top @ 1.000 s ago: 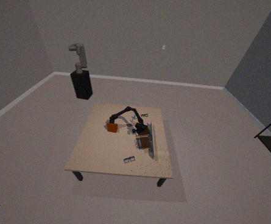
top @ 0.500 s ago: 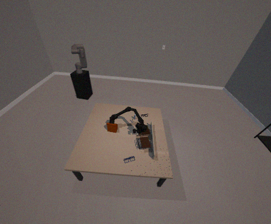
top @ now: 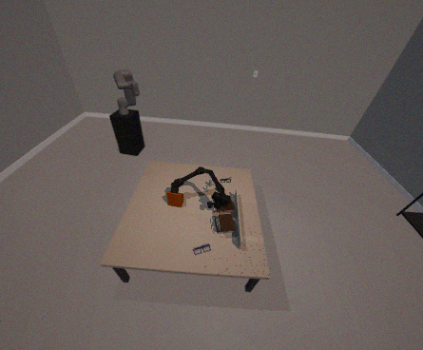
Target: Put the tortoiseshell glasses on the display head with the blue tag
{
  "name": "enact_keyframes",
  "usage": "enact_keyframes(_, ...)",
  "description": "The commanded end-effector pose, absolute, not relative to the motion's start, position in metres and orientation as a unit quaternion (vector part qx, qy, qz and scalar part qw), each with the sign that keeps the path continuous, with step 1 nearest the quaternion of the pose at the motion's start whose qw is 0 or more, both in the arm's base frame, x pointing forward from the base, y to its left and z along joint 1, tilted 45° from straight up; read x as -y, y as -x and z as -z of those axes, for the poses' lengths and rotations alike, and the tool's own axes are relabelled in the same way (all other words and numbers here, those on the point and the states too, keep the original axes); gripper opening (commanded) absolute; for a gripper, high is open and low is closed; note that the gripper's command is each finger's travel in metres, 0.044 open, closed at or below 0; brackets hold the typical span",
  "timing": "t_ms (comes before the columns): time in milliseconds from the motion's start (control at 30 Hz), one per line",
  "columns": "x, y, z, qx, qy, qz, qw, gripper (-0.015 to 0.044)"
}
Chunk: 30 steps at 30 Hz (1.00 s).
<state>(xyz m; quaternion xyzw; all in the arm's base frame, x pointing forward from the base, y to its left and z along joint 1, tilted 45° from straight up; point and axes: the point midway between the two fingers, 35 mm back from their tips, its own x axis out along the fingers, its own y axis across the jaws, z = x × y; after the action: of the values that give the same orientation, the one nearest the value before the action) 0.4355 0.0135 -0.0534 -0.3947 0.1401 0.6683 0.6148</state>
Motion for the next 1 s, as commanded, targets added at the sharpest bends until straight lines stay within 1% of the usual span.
enact_keyframes(0, -0.015, -0.436, 0.055, -0.140, 0.392, -0.667, 0.617, 0.0000)
enact_keyframes(133, -0.016, -0.436, 0.056, -0.140, 0.392, -0.667, 0.617, 0.0000)
enact_keyframes(267, -0.016, -0.436, 0.055, -0.140, 0.395, -0.669, 0.615, 0.0105)
enact_keyframes(533, -0.016, -0.436, 0.055, -0.140, 0.395, -0.669, 0.615, 0.0108)
enact_keyframes(767, 0.007, -0.435, 0.032, -0.151, 0.391, -0.681, 0.600, 0.0108)
enact_keyframes(967, 0.009, -0.433, 0.031, -0.151, 0.391, -0.682, 0.600, 0.0108)
